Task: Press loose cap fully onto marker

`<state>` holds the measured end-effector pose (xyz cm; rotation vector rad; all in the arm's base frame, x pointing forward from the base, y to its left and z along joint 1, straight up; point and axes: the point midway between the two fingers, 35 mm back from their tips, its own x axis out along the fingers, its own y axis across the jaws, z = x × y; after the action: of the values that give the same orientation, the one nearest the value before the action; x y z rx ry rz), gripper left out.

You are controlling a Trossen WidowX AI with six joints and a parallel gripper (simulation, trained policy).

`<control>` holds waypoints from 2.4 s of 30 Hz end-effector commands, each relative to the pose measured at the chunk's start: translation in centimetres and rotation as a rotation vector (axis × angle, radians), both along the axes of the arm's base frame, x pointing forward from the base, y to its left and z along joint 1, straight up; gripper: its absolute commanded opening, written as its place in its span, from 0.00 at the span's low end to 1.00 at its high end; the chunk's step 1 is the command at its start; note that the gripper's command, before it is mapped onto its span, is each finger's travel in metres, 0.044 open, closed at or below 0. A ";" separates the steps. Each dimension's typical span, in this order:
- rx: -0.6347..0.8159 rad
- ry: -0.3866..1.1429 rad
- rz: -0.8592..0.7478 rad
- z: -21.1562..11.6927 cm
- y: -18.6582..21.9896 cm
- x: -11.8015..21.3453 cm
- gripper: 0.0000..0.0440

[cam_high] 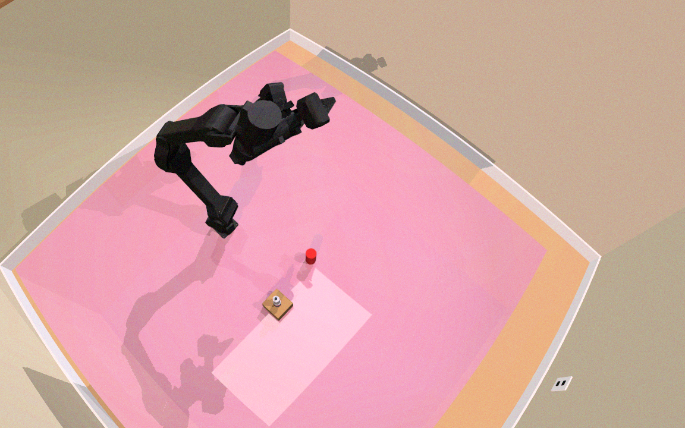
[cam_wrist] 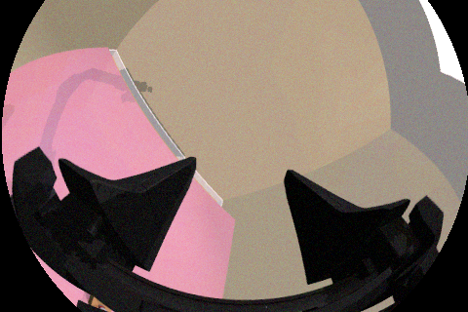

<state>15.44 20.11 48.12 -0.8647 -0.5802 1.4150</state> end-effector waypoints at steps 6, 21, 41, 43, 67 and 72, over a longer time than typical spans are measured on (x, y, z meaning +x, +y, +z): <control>-0.060 0.082 -0.022 -2.4 0.3 1.6 0.74; -0.170 0.218 -0.069 -6.5 0.4 4.0 0.74; -0.344 0.383 -0.169 -12.3 -1.0 7.1 0.74; -0.363 0.398 -0.180 -12.9 -1.3 7.4 0.74; -0.600 0.561 -0.302 -19.1 -4.8 10.2 0.74; -0.651 0.589 -0.324 -20.3 -5.6 10.6 0.74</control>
<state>25.78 14.88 28.51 -0.9189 0.4435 1.4718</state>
